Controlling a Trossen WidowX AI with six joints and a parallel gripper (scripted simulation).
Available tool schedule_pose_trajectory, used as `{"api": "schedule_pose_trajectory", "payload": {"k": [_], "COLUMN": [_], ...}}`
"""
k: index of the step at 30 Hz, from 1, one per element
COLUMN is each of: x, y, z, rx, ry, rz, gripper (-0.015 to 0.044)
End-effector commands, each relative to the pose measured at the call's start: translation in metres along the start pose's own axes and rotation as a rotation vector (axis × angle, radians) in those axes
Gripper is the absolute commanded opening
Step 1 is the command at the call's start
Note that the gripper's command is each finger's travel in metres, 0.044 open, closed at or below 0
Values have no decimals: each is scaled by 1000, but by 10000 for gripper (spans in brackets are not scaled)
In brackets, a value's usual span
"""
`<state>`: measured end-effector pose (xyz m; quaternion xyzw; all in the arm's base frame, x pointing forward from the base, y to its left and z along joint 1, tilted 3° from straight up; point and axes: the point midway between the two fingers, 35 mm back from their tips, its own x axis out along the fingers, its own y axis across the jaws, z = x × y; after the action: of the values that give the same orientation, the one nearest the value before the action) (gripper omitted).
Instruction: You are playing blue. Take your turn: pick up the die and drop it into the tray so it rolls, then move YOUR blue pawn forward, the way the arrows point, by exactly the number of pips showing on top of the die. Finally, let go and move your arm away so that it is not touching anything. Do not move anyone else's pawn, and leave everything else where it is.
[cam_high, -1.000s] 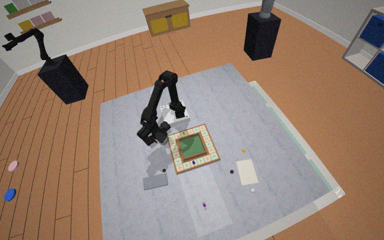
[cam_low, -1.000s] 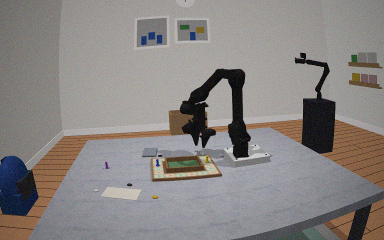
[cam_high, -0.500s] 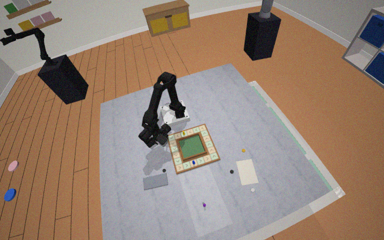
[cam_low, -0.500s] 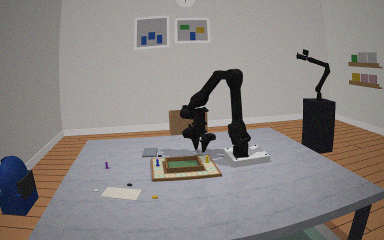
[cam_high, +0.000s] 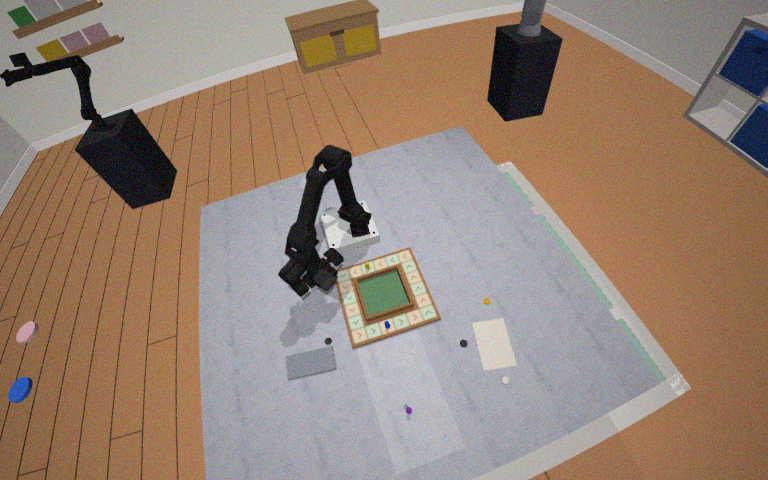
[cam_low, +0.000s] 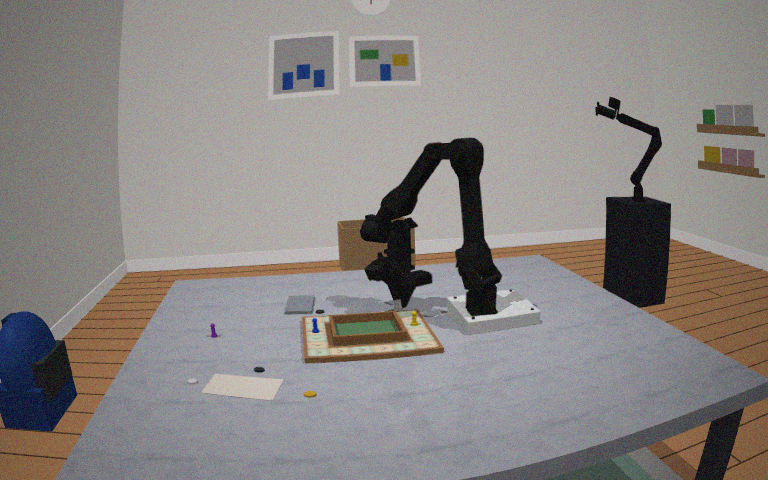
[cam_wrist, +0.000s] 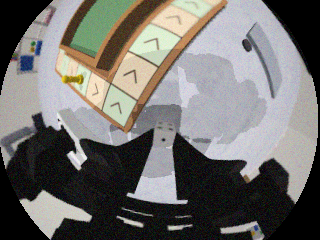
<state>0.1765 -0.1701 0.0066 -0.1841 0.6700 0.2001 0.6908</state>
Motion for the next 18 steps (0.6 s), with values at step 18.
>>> {"api": "schedule_pose_trajectory", "payload": {"k": [18], "x": [-87], "y": [-2], "z": [-1], "rx": [5], "ry": [5], "rz": [2], "gripper": [0]}}
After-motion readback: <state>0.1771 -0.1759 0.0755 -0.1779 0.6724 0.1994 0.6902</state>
